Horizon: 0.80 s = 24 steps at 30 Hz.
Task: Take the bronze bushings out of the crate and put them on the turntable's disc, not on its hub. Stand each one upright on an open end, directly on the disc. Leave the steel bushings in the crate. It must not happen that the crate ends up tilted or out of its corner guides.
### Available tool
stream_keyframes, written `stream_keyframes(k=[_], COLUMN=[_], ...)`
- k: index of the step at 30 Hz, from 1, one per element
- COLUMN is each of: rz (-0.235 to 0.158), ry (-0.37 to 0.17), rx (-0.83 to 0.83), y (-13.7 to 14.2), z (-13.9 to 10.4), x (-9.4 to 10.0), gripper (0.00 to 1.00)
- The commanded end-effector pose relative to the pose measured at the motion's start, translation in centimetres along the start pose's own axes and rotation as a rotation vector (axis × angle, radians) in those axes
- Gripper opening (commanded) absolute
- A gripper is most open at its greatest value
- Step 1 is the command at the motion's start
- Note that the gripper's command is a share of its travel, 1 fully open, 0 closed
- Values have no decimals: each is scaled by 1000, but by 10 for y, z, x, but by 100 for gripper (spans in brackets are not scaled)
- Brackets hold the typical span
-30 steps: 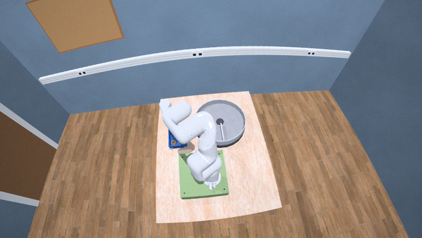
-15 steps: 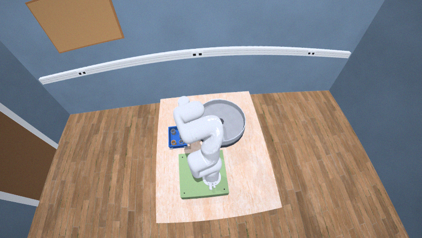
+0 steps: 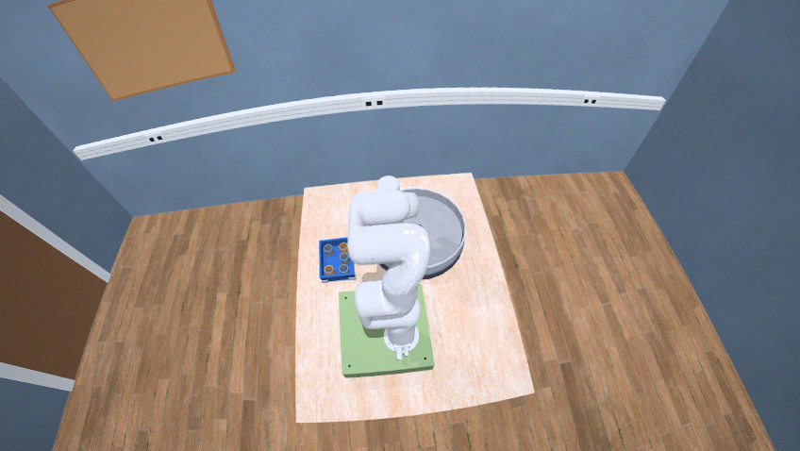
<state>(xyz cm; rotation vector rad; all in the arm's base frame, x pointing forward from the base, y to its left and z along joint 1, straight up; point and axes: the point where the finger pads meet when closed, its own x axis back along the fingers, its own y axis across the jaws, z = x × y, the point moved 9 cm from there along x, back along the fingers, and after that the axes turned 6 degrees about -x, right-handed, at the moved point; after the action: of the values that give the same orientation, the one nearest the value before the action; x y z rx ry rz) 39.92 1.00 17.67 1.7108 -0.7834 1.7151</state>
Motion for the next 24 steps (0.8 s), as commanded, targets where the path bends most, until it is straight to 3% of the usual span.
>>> stream_keyframes(k=[1, 20, 24], rz=[3, 3, 3], ry=[3, 3, 3], rx=[5, 5, 5], y=[10, 14, 15], z=[20, 26, 27], x=[1, 1, -14], gripper=[0, 0, 0])
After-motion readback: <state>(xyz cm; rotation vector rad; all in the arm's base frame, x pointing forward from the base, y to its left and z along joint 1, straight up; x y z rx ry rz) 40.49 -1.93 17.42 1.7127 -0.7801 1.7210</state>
